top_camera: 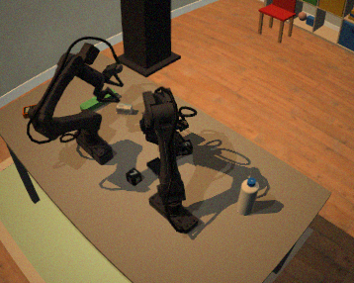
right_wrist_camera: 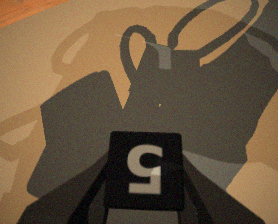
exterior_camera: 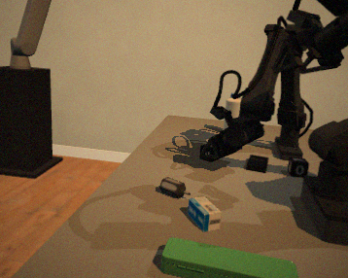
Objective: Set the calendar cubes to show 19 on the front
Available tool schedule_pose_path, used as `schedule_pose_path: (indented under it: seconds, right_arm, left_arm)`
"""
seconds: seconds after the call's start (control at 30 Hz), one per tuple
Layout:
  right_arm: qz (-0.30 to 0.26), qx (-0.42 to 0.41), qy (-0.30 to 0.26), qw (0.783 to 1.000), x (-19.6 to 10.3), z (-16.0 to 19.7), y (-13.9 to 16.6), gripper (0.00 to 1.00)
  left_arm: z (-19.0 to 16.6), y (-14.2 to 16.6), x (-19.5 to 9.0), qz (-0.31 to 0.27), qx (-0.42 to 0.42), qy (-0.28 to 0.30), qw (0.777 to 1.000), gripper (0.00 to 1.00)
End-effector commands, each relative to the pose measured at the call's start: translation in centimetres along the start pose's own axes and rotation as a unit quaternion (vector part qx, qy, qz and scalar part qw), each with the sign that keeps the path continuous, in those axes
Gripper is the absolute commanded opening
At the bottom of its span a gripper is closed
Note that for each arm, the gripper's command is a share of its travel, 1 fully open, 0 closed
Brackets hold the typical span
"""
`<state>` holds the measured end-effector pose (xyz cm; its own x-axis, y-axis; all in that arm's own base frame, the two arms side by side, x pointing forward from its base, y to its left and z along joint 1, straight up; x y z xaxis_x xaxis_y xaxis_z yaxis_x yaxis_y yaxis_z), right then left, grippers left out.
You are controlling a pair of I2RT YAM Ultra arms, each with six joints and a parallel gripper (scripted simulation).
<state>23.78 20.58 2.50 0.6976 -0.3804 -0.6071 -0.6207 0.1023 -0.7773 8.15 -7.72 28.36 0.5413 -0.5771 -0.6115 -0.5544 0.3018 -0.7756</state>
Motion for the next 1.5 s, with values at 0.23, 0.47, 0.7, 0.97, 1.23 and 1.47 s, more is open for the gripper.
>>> schedule_pose_path:
  seconds: [0.23, 0.47, 0.7, 0.97, 1.23, 1.47]
  right_arm:
    - [-0.017, -0.001, 0.005, 1.000, 0.2, -0.2, 0.2, 0.40]
    - [-0.014, 0.003, 0.001, 1.000, 0.0, 0.0, -0.2, 0.40]
    - [-0.014, 0.003, 0.001, 1.000, 0.0, 0.0, -0.2, 0.40]
    - [-0.014, 0.003, 0.001, 1.000, 0.0, 0.0, -0.2, 0.40]
    - [-0.014, 0.003, 0.001, 1.000, 0.0, 0.0, -0.2, 0.40]
    - [-0.014, 0.003, 0.001, 1.000, 0.0, 0.0, -0.2, 0.40]
  left_arm:
    - [-0.7, 0.1, -0.1, -0.005, 0.001, 0.013, 1.000, 1.00]
    - [-0.5, 0.6, -0.3, 0.008, -0.015, -0.002, 1.000, 1.00]
    - [-0.6, 1.6, -2.0, 0.044, -0.045, -0.045, 0.997, 1.00]
    - [-0.4, 1.9, -3.8, 0.036, -0.061, -0.080, 0.994, 1.00]
    - [0.0, 1.7, -6.1, 0.003, -0.079, -0.107, 0.991, 1.00]
    - [0.2, 1.6, -7.2, -0.015, -0.080, -0.102, 0.991, 1.00]
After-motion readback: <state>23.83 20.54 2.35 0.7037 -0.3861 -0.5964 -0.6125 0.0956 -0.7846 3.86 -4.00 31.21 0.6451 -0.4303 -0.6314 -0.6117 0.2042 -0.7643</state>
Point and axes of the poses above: on each arm, the point where the finger pads meet when closed, its own x axis out along the fingers, its own z axis across the jaws, y = z × x, the point moved 4 cm from there along -x, back along the fingers, and after that the axes turned 12 degrees about -x, right-handed, at the moved point
